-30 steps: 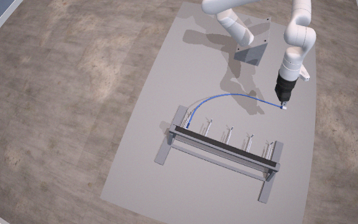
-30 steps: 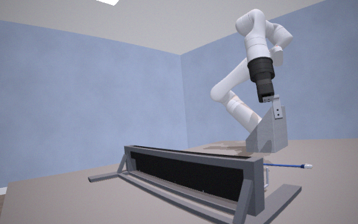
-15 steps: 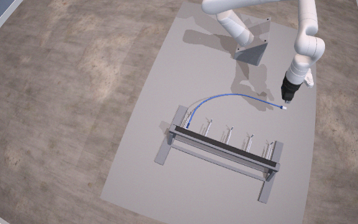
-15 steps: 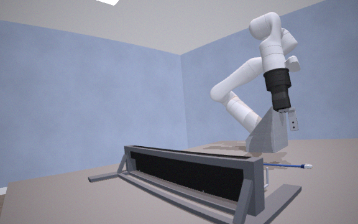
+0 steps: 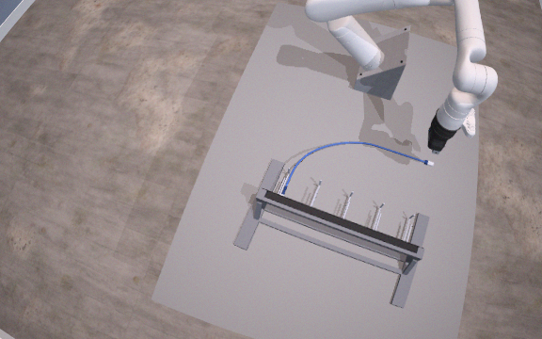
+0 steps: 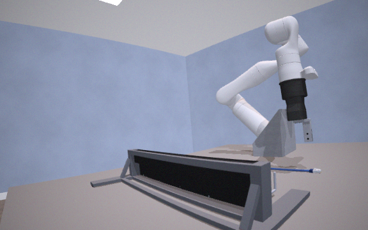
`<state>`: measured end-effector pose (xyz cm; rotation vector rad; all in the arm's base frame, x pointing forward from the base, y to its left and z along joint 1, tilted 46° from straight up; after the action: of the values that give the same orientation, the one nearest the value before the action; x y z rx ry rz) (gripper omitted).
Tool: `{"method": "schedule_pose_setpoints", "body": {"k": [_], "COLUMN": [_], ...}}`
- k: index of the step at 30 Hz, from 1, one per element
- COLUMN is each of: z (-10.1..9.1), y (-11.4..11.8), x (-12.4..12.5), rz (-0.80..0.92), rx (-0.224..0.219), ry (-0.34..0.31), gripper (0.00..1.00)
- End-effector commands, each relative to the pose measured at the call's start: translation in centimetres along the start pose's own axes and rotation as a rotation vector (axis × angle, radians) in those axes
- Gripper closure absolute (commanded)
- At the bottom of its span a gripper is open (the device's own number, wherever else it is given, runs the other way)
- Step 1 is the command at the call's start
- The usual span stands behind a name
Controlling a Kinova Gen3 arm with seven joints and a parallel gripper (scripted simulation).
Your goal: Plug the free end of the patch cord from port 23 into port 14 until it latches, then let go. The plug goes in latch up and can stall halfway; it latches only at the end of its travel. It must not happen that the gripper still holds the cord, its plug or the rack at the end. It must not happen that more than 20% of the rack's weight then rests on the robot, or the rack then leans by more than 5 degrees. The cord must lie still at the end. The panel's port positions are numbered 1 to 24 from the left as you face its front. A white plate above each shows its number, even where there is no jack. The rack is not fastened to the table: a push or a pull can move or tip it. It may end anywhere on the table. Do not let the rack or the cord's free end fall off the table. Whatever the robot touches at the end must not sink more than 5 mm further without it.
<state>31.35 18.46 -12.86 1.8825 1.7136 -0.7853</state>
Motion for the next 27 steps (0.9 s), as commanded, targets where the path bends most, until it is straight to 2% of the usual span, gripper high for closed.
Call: {"method": "schedule_pose_setpoints", "body": {"k": [1,11,27], "z": [0.49,0.92,1.03], "y": [-0.43,-0.78,-0.68], "x": [0.07,0.21,0.13], "rz": [0.016,0.043,0.052], "rx": [0.013,0.028,0.024], "ry": [-0.018,-0.028,-0.035], "gripper": [1.0,1.0,1.0]}}
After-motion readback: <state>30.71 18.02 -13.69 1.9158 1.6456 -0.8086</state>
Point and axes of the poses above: the point where the finger pads meet when closed, its own z axis out along the fingers, its own y axis across the jaws, x = y × z, the point moved 7 cm from there along -z, back along the fingers, and after that the axes turned 1 degree about -z, right-handed, at the moved point
